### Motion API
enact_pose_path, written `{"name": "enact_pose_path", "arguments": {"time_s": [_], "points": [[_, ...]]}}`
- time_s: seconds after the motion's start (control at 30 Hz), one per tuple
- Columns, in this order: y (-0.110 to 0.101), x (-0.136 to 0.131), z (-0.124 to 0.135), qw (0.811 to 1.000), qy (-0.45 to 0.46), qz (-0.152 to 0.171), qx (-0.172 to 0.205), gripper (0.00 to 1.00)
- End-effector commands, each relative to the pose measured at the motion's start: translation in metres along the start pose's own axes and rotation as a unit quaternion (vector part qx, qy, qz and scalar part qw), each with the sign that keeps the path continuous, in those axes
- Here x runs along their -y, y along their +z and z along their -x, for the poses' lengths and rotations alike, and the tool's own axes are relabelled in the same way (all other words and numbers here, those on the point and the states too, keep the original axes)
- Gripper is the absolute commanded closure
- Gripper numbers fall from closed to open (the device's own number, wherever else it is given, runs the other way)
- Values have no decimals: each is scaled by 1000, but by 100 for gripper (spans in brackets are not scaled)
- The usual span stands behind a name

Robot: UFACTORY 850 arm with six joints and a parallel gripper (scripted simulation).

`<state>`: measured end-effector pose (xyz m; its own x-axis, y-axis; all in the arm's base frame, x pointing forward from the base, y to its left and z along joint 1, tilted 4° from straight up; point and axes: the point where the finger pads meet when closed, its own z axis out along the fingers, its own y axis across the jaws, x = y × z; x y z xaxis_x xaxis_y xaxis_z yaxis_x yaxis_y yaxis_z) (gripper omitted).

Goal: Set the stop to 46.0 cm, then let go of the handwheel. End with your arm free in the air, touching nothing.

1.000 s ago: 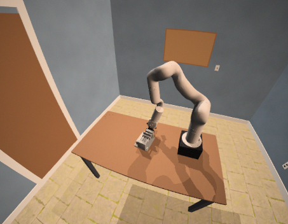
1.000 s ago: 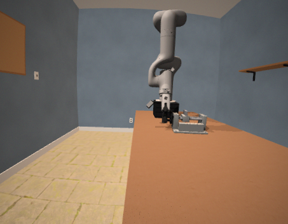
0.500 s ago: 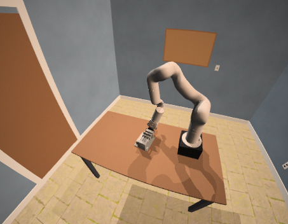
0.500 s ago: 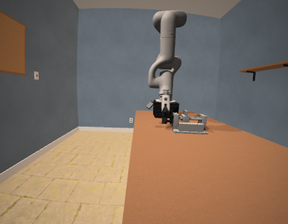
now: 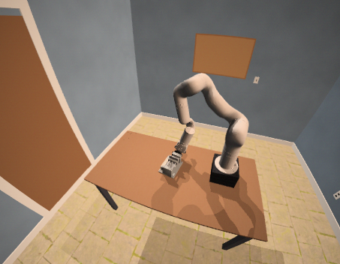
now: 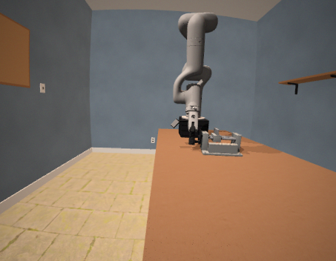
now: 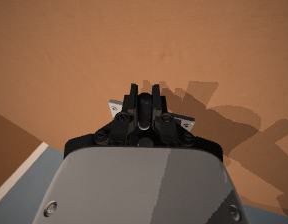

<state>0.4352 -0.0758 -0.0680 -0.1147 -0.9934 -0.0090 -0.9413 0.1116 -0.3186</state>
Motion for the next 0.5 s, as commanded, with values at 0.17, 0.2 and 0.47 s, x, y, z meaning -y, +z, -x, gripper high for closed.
{"name": "enact_pose_path", "arguments": {"time_s": [0.17,0.2,0.47], "points": [[-1,-9,0,1000,0,0,0,94],[-1,-10,0,1000,0,0,0,94],[-6,-20,0,1000,0,0,0,94]]}}
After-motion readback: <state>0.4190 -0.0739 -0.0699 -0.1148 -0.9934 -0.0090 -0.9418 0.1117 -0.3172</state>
